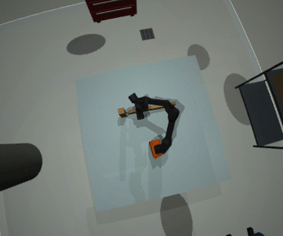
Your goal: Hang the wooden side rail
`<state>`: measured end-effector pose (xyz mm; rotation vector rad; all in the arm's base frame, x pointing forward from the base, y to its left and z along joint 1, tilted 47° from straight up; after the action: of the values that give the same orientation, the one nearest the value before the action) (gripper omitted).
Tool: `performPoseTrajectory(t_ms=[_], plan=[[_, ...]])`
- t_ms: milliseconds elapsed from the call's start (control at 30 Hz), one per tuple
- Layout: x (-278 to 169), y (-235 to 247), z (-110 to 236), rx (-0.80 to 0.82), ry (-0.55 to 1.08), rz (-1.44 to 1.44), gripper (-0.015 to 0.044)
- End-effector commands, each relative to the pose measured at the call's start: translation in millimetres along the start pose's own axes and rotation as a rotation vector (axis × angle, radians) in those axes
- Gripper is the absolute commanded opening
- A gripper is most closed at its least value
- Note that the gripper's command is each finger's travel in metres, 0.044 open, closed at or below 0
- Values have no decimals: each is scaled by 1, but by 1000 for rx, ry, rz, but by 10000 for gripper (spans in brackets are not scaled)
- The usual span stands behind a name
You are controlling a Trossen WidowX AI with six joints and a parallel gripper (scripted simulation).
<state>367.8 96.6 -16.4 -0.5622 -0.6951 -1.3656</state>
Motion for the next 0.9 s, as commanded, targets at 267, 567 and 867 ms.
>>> performPoseTrajectory(t_ms=[267, 567, 867], plan=[[-4, 1, 6, 11, 4, 0, 0], [-5, 1, 5, 11, 4, 0, 0], [-6, 0, 5, 11, 4, 0, 0]])
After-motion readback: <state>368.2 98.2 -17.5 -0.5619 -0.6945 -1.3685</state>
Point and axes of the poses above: the point midway between the two fingers, 35 mm back from their tips, its own z axis back along the fingers, its own y axis across the jaws, x = y × z, the point moved 9 cm from there along z, back along the fingers, and after that the axes turned 4 degrees about z, right-handed, at the moved point
